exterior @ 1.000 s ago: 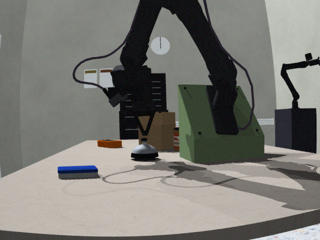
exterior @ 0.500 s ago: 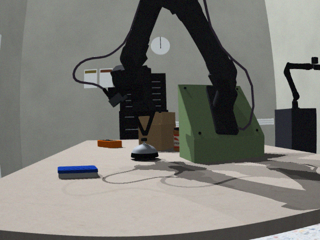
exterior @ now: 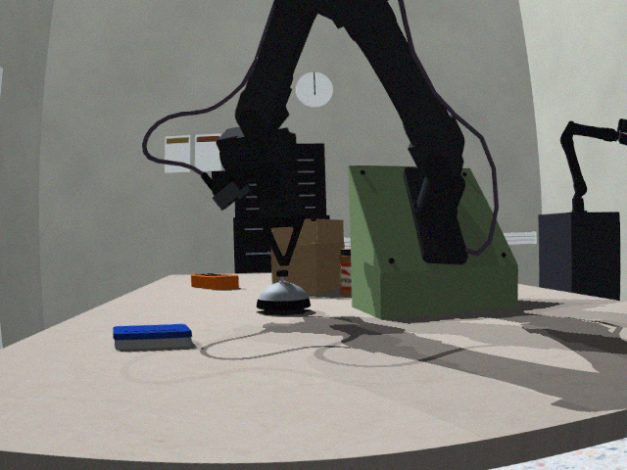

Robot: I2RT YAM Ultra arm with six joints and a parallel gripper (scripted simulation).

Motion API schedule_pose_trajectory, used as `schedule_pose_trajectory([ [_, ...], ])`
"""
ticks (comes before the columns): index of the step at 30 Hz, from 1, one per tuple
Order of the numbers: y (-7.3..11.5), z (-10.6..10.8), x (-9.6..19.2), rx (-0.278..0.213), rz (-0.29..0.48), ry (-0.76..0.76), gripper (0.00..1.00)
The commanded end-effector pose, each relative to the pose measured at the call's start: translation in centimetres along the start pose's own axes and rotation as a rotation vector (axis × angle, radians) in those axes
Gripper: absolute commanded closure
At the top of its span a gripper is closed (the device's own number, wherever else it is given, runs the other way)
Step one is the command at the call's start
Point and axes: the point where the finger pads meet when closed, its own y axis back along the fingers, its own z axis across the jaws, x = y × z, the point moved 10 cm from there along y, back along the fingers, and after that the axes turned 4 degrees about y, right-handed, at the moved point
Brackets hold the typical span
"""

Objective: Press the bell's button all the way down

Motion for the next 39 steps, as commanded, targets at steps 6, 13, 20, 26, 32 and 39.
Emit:
schedule_pose_trajectory([
  [6,0.69,-0.80,-1.41,0.015,-0.055,0.017,1.00],
  [13,1.01,-0.71,-1.68,0.020,-0.062,0.024,1.00],
  [20,1.01,-0.71,-1.68,0.020,-0.062,0.024,1.00],
  [26,1.01,-0.71,-1.68,0.020,-0.062,0.024,1.00],
  [32,1.01,-0.71,-1.68,0.020,-0.062,0.024,1.00],
  [39,1.01,-0.71,-1.68,0.020,-0.062,0.024,1.00],
])
